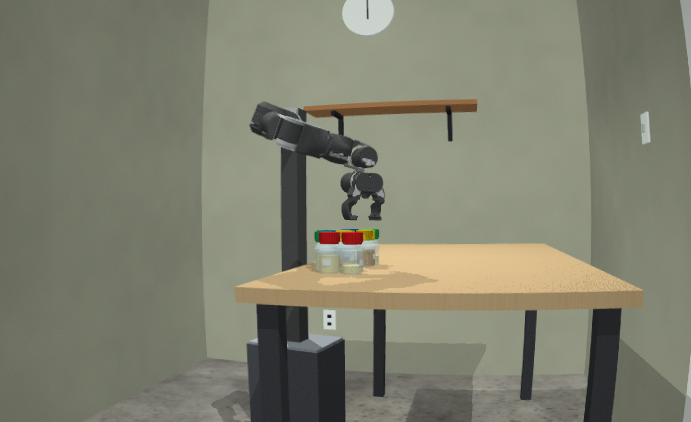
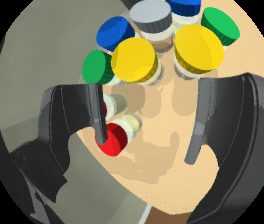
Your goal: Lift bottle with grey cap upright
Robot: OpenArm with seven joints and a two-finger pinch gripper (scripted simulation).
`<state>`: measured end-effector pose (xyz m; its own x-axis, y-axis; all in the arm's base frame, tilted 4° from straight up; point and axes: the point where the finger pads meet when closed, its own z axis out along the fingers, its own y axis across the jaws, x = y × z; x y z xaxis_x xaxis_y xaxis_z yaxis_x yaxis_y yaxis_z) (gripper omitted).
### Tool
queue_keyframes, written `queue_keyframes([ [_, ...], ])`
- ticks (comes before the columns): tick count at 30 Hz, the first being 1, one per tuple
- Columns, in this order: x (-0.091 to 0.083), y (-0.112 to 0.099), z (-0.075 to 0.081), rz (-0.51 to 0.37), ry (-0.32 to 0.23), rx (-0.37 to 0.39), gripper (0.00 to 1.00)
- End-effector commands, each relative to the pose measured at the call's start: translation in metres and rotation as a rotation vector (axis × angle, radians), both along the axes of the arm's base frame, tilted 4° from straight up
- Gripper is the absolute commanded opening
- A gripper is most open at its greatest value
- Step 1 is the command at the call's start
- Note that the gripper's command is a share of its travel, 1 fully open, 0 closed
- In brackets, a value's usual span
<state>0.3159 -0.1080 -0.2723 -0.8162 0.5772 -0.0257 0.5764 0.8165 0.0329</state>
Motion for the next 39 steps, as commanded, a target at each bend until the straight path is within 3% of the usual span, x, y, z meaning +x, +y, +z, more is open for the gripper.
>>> queue_keyframes([
  [1,0.005,0.002,0.003,0.01,-0.025,0.009,0.45],
  [6,0.005,0.002,0.003,0.01,-0.025,0.009,0.45],
  [16,0.008,0.003,-0.047,0.01,-0.024,0.009,0.45],
  [23,0.008,0.003,-0.047,0.01,-0.024,0.009,0.45],
  [33,0.011,0.004,-0.078,0.012,-0.026,0.012,0.45],
  [39,0.011,0.004,-0.078,0.012,-0.026,0.012,0.45],
])
